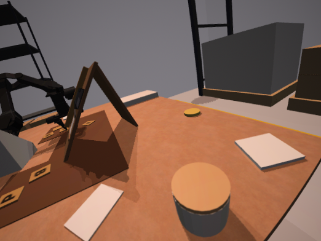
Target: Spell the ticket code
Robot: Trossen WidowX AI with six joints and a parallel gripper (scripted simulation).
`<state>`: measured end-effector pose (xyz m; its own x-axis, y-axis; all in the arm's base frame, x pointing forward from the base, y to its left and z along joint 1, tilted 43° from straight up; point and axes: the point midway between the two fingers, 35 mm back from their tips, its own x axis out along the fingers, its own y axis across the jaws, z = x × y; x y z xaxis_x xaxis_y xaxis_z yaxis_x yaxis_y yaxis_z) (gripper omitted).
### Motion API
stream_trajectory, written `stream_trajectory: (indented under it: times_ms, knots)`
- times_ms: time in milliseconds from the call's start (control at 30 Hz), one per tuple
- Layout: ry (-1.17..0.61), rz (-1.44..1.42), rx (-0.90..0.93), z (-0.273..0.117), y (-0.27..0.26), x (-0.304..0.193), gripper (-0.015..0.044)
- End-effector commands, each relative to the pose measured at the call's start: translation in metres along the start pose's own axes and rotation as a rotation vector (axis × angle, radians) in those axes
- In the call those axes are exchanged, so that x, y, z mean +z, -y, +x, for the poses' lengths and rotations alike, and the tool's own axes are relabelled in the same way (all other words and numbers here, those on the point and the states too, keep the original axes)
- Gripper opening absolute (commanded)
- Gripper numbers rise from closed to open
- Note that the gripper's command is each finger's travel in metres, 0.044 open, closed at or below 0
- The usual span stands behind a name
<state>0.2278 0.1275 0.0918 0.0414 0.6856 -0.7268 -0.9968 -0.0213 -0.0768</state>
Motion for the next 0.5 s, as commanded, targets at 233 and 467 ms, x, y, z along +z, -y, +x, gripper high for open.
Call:
stream_trajectory:
  times_ms: [233,467]
  knots:
    - [0.000,-0.004,-0.005,-0.0064,-0.0010,-0.0005,0.0000]
    - [-0.001,-0.004,-0.005,-0.0098,-0.0021,-0.0012,0.0000]
